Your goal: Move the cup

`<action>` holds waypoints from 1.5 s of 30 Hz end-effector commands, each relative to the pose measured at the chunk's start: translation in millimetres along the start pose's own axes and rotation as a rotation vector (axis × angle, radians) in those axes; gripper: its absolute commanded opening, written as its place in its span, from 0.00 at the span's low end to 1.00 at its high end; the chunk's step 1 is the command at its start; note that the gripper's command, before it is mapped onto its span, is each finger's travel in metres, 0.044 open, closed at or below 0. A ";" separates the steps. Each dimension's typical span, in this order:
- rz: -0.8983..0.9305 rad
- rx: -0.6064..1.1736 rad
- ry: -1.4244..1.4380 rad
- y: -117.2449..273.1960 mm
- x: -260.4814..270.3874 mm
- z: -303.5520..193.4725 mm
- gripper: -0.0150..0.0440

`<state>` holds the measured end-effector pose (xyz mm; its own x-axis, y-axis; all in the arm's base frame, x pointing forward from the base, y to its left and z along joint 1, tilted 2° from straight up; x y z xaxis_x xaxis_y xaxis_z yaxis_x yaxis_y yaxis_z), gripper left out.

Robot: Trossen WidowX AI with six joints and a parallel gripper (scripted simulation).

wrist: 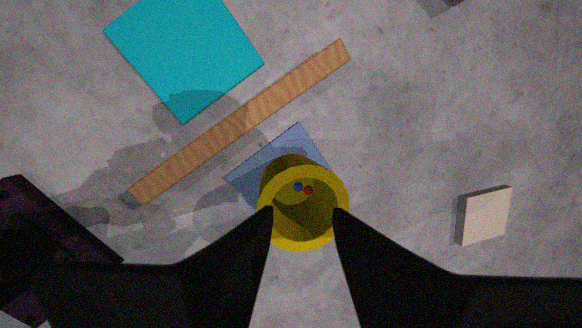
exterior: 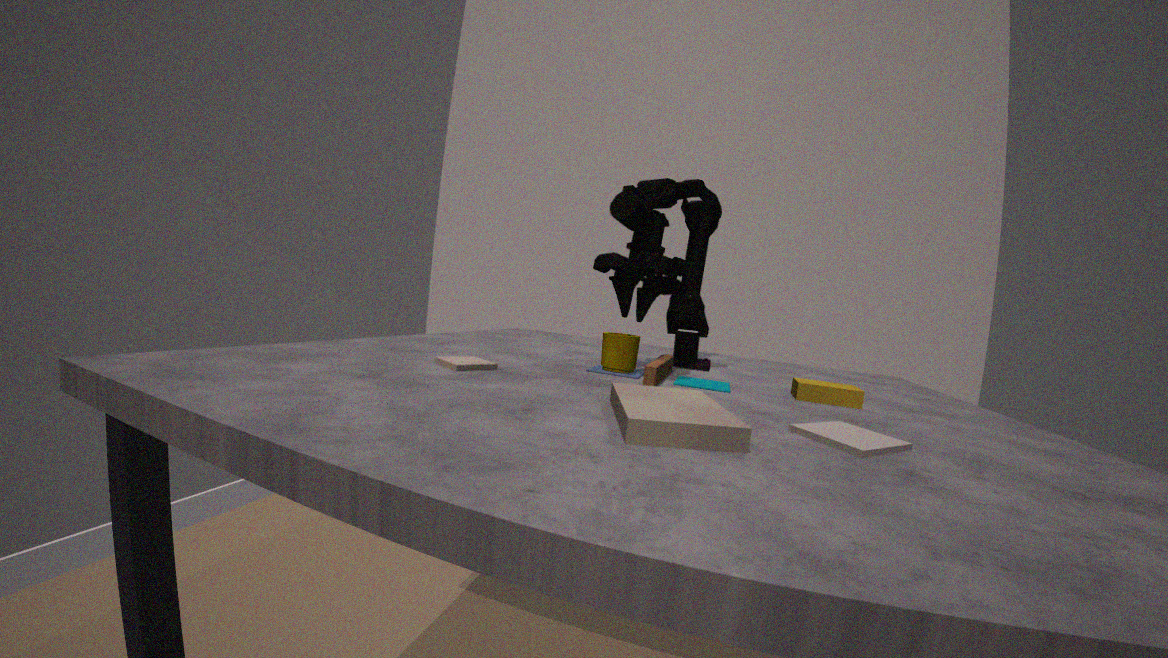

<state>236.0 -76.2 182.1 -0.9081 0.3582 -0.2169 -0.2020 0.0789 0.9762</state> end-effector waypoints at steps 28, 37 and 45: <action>0.181 0.014 0.123 -31.4 14.3 -10.8 0.54; 0.181 0.014 0.123 -45.8 17.2 -11.1 0.54; 0.181 0.014 0.123 -58.2 20.5 -11.4 0.54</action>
Point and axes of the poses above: the point midway between the two fingers, 35 mm back from their tips, its own y axis back along the fingers, its own x axis across the jaws, z = x × y, the point moved 5 cm from there along y, back along the fingers, and after that the axes turned 14 degrees about y, right-handed, at the moved point
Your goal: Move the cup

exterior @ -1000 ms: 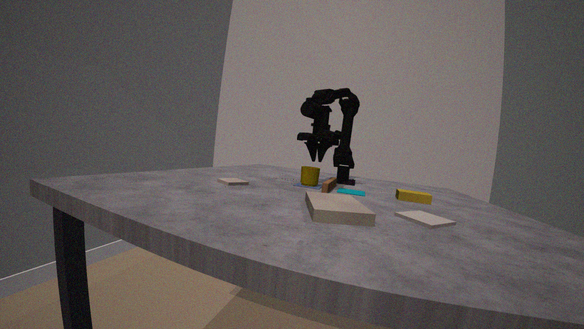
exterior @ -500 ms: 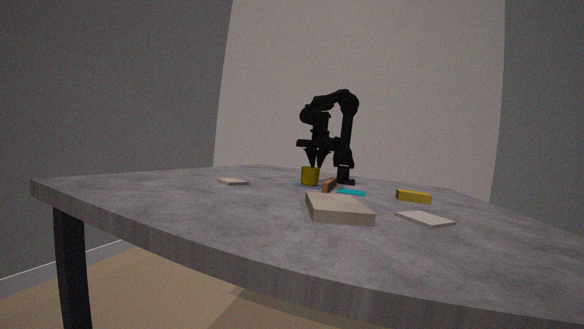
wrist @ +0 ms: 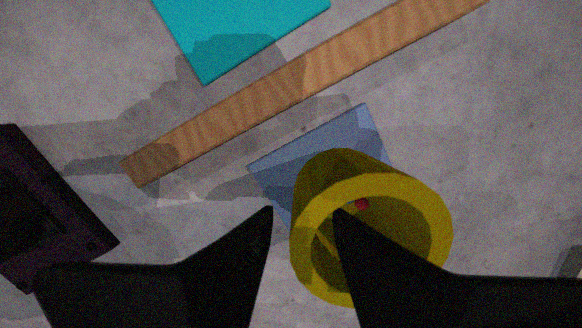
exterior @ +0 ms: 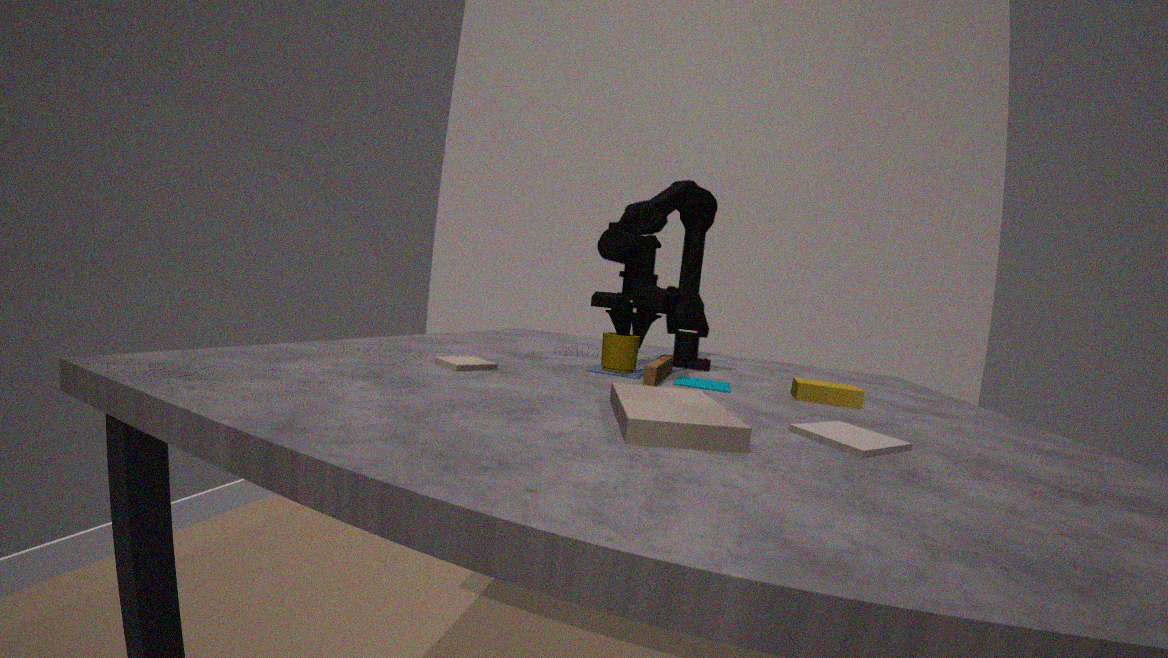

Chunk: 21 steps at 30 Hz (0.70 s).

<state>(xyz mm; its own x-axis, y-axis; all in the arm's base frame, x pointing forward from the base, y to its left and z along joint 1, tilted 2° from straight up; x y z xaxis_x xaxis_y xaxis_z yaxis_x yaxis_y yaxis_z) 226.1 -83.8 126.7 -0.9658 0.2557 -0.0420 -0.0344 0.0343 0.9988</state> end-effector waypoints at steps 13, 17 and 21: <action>0.004 0.000 0.000 -9.5 1.3 0.1 0.48; 0.004 0.000 0.000 -9.5 1.3 0.1 0.43; 0.004 0.000 0.000 -9.5 1.3 0.1 0.39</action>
Point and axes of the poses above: the point midway between the two fingers, 35 mm back from their tips, its own y axis back along the fingers, its own x axis across the jaws, z = x × y, the point moved 5 cm from there along y, back along the fingers, and after that the axes turned 14 degrees about y, right-handed, at the moved point
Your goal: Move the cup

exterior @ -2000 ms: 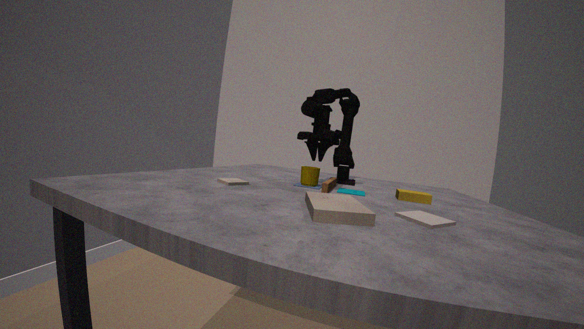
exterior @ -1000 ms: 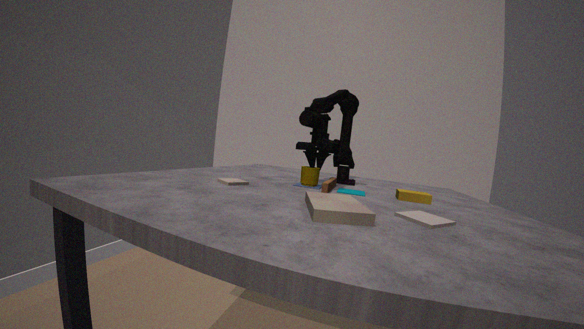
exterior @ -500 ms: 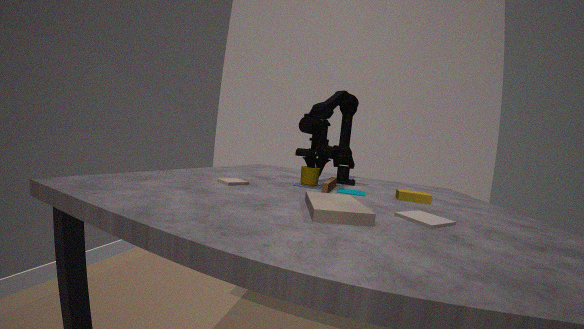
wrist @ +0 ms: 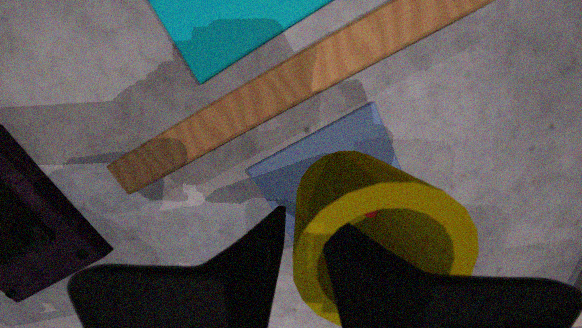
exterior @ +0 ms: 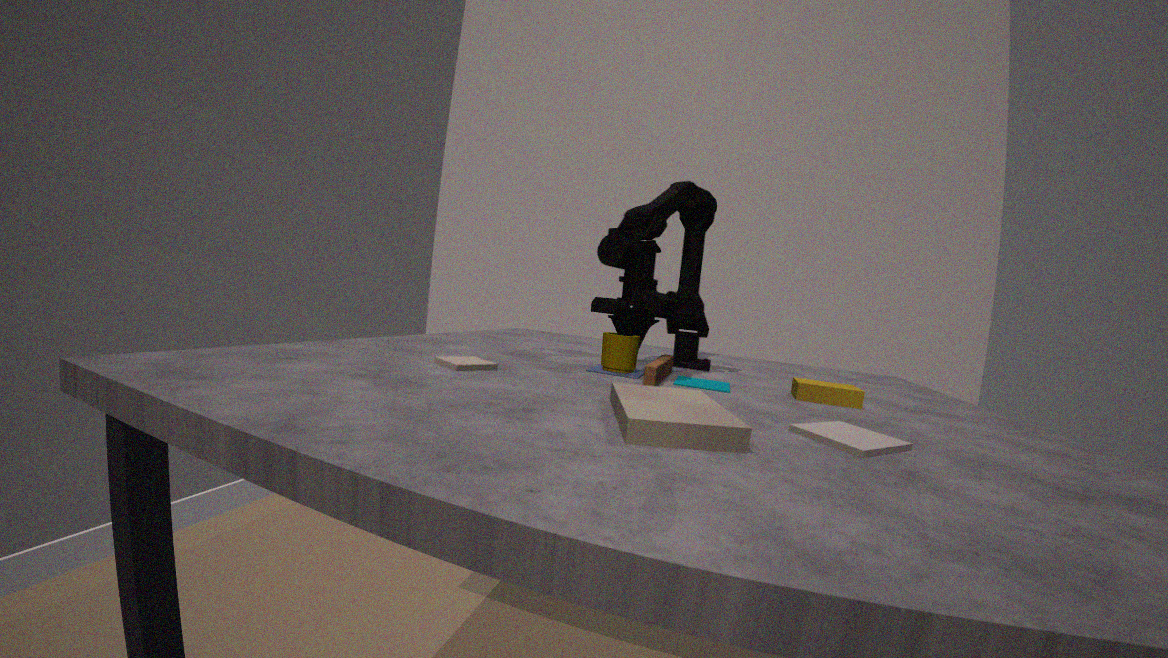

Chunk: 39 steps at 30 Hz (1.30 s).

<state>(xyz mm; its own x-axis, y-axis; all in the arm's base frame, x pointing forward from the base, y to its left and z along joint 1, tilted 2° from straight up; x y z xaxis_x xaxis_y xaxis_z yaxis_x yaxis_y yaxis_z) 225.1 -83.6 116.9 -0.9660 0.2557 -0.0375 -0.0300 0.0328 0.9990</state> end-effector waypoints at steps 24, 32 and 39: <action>0.001 0.002 0.002 30.6 -2.2 0.2 0.25; 0.001 0.003 0.004 53.2 -2.6 0.9 0.25; 0.000 -0.001 0.009 56.7 -3.1 1.8 0.25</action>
Point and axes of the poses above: the point midway between the two fingers, 35 mm back from their tips, its own y axis back along the fingers, its own x axis across the jaws, z = x × y, the point moved 5 cm from there along y, back along the fingers, and after that the axes turned 14 degrees about y, right-handed, at the moved point
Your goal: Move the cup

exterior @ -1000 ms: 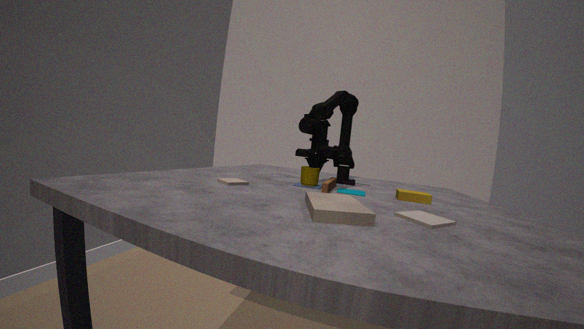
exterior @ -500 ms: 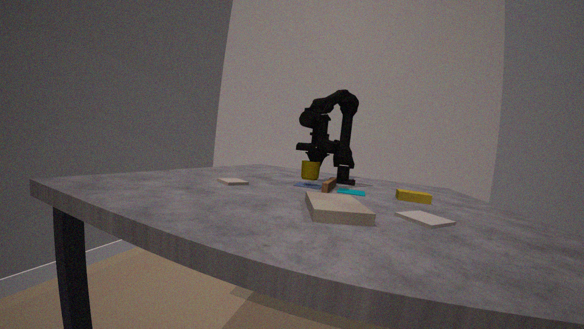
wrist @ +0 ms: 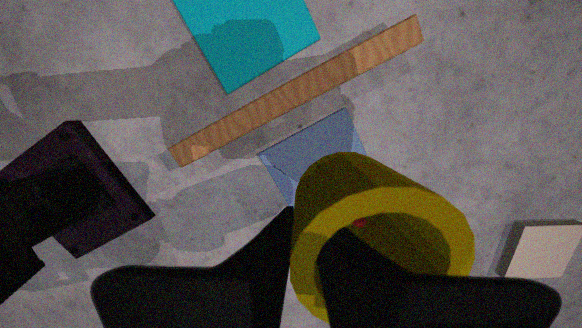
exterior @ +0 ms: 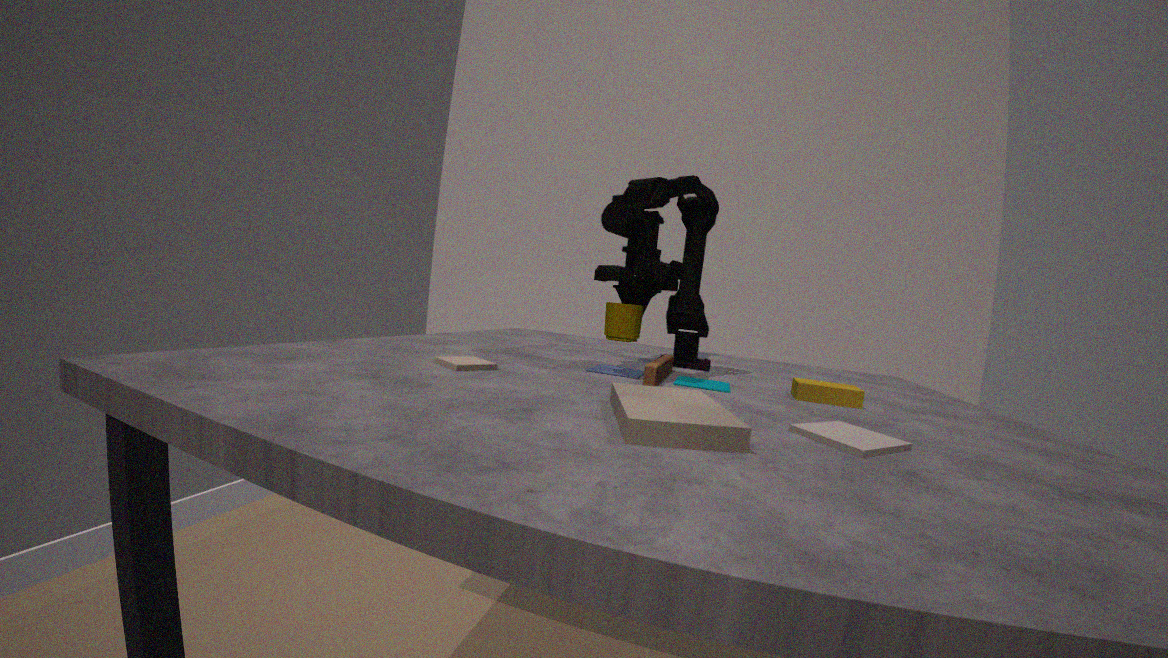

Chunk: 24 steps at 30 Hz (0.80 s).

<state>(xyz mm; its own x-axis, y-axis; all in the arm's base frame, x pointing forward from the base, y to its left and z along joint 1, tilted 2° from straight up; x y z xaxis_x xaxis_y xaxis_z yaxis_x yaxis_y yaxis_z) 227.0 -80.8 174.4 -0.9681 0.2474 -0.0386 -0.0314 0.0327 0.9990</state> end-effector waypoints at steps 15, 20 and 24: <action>0.002 0.000 0.000 -0.7 0.4 0.8 0.25; 0.002 0.000 -0.001 -0.5 1.9 7.2 0.25; 0.003 0.000 -0.002 -0.3 3.5 13.9 0.25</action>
<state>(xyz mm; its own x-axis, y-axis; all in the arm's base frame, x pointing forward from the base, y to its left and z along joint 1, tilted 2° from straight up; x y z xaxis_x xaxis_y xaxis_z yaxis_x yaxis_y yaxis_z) 227.8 -70.8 173.8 -0.9686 0.2457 -0.0386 -0.0321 0.0305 0.9990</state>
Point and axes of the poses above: the point midway between the two fingers, 35 mm back from their tips, its own y axis back along the fingers, its own x axis across the jaws, z = x × y, the point moved 5 cm from there along y, back along the fingers, and after that the axes turned 14 degrees about y, right-handed, at the moved point
